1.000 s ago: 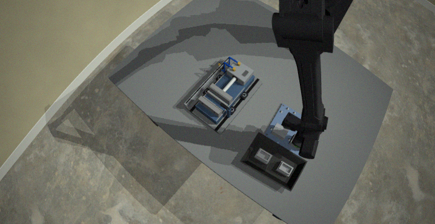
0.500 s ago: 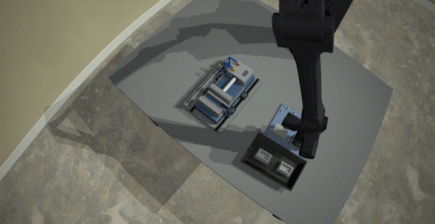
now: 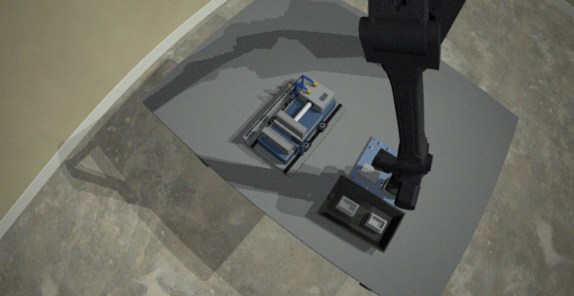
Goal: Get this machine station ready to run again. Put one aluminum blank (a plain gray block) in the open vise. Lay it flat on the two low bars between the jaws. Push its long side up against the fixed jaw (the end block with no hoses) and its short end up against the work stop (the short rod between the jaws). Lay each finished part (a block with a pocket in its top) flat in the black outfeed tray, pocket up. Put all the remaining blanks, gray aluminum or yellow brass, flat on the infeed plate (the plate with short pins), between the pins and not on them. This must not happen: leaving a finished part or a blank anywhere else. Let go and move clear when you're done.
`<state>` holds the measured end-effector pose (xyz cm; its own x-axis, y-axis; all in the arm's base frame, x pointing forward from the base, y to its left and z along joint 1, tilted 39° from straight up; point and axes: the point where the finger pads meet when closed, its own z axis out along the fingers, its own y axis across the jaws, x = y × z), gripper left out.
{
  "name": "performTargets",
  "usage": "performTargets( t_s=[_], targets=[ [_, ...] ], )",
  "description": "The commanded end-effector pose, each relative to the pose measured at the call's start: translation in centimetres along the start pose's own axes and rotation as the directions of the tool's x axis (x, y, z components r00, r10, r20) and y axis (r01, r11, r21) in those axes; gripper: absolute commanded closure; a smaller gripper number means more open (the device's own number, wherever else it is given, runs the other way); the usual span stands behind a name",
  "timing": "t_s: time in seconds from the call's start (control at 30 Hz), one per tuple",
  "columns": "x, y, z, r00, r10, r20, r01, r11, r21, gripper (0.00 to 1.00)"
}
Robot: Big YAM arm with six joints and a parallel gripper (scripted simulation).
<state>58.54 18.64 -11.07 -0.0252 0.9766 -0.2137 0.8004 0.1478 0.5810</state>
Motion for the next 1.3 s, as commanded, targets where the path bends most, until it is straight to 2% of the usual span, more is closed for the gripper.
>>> performTargets(
  t_s=[0.0, 0.77, 1.27],
  targets=[
    [-1.1, 1.0, -0.5, 1.000, 0.017, 0.008, -0.017, 1.000, -0.010, 1.00],
    [0.4, 0.7, -4.0, 1.000, 0.004, -0.006, -0.004, 1.000, -0.012, 1.00],
    [0.5, 0.6, -7.6, 1.000, 0.003, -0.007, -0.003, 1.000, -0.012, 1.00]
  ],
)
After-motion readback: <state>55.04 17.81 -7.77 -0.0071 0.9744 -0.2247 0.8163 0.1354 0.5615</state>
